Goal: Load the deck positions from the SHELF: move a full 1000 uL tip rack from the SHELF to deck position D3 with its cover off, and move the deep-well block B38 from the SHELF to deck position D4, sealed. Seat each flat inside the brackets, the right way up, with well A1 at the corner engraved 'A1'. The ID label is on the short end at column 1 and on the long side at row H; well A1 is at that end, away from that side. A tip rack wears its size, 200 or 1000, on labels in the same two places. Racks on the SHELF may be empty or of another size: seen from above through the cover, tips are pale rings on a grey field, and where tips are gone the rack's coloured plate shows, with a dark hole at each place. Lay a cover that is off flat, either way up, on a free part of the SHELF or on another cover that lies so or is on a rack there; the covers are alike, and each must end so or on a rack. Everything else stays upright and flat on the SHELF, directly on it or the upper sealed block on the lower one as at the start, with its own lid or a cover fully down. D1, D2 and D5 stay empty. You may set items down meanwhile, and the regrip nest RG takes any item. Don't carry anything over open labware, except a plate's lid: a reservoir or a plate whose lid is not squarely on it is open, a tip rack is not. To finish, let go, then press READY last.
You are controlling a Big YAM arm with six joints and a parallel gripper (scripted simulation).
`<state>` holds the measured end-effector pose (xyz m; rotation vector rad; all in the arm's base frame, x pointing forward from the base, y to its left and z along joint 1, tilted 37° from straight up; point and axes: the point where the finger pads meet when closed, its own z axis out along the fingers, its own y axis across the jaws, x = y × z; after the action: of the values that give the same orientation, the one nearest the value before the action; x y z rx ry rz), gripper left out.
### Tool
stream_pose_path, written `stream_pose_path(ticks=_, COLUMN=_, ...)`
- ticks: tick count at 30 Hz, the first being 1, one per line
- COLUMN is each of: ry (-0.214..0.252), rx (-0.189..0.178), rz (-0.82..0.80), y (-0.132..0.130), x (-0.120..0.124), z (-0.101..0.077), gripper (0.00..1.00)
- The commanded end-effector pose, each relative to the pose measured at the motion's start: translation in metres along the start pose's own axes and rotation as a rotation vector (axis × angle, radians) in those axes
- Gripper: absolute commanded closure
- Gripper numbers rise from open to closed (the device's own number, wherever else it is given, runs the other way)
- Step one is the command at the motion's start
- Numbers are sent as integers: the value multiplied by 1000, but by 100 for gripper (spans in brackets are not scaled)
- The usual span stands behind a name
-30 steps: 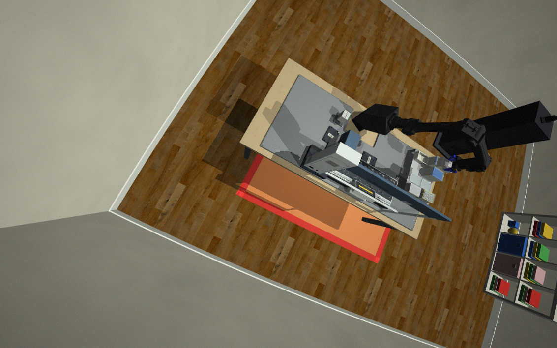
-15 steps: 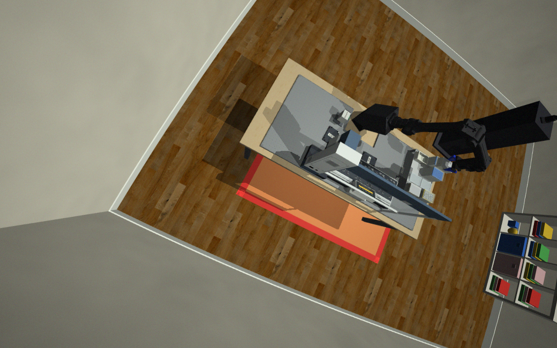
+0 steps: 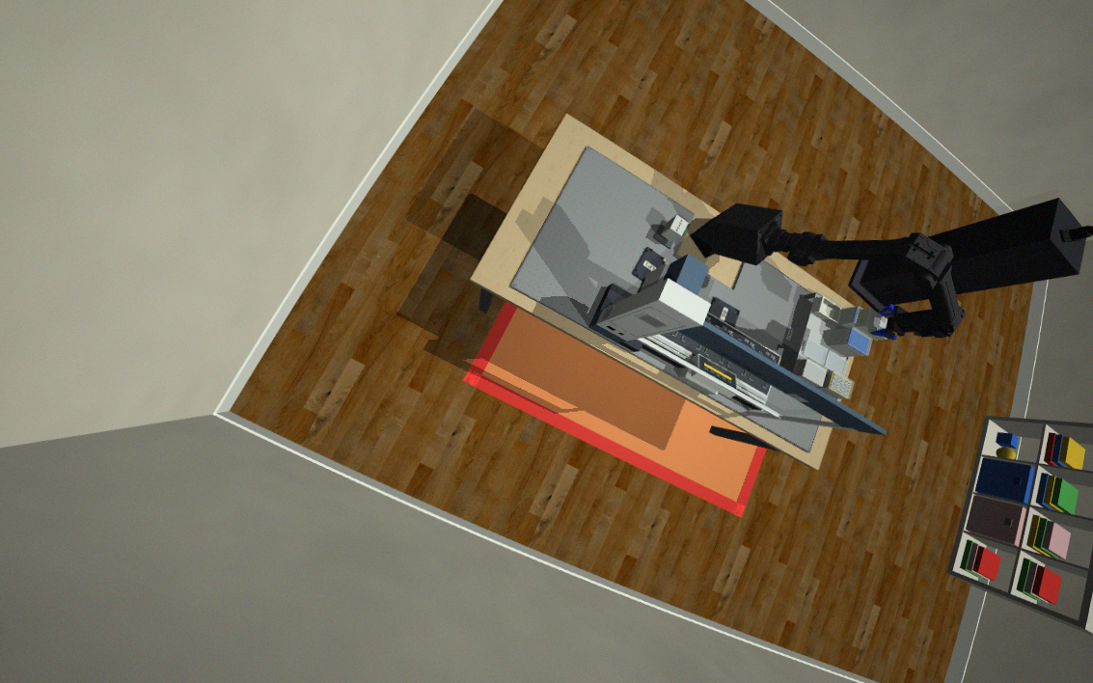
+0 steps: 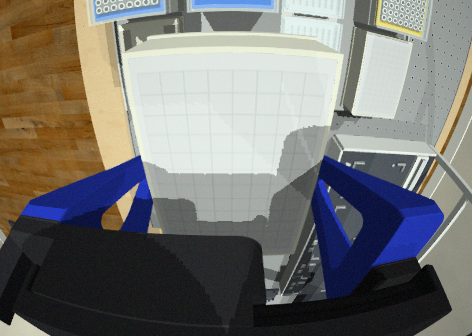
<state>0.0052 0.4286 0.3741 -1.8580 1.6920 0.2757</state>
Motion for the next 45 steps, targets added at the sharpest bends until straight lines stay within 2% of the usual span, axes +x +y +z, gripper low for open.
stream_pose_path(ticks=1, ry=-78, rx=4, rz=26, y=-9, x=-23, z=-31, gripper=100)
stream_pose_path(ticks=5, ry=-76, rx=4, rz=25, y=-9, x=-23, z=-30, gripper=100)
stream_pose_path(ticks=6, ry=-52, rx=3, rz=14, y=-6, x=-14, z=-20, gripper=100)
stream_pose_path(ticks=26, ry=-52, rx=3, rz=14, y=-6, x=-14, z=-20, gripper=100)
stream_pose_path(ticks=27, ry=-53, rx=5, rz=19, y=-5, x=-18, z=-13, gripper=100)
stream_pose_path(ticks=28, ry=-24, rx=6, rz=10, y=-4, x=-10, z=0, gripper=100)
stream_pose_path(ticks=29, ry=-14, rx=7, rz=7, y=-5, x=-6, z=5, gripper=100)
stream_pose_path(ticks=39, ry=-14, rx=5, rz=3, y=-4, x=-5, z=19, gripper=100)
stream_pose_path(ticks=40, ry=-57, rx=5, rz=9, y=-7, x=-14, z=2, gripper=100)
stream_pose_path(ticks=43, ry=-15, rx=5, rz=3, y=-4, x=-6, z=25, gripper=100)
stream_pose_path(ticks=45, ry=-14, rx=5, rz=3, y=-4, x=-5, z=29, gripper=100)
